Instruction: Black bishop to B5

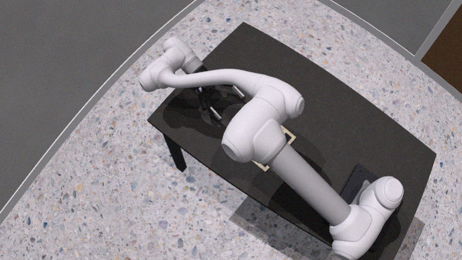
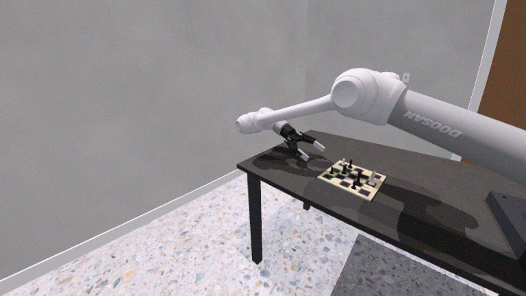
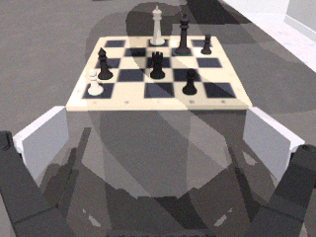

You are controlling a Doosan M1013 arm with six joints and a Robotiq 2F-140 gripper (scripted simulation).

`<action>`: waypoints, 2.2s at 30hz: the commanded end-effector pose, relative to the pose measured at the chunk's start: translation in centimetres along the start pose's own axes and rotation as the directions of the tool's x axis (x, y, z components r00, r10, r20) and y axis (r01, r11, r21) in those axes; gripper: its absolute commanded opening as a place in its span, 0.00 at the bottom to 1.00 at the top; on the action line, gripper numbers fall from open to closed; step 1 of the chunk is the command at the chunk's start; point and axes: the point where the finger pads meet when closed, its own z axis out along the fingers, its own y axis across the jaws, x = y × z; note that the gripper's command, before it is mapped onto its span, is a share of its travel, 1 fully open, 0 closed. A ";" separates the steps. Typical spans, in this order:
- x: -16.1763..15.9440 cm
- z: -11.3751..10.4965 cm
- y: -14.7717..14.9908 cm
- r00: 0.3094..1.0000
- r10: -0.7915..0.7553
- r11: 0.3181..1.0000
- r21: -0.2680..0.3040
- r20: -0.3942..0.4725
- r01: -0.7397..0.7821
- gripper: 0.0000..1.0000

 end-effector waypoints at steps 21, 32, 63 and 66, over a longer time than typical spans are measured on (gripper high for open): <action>0.2 0.1 0.1 1.000 -0.004 1.000 0.007 -0.003 0.004 1.00; 3.3 -1.1 0.0 1.000 -0.005 1.000 0.011 0.000 0.005 1.00; 8.5 -2.3 -0.9 0.996 -0.021 1.000 -0.002 0.091 0.021 1.00; 9.2 -1.2 -1.7 0.973 -0.047 0.999 -0.005 0.228 0.049 1.00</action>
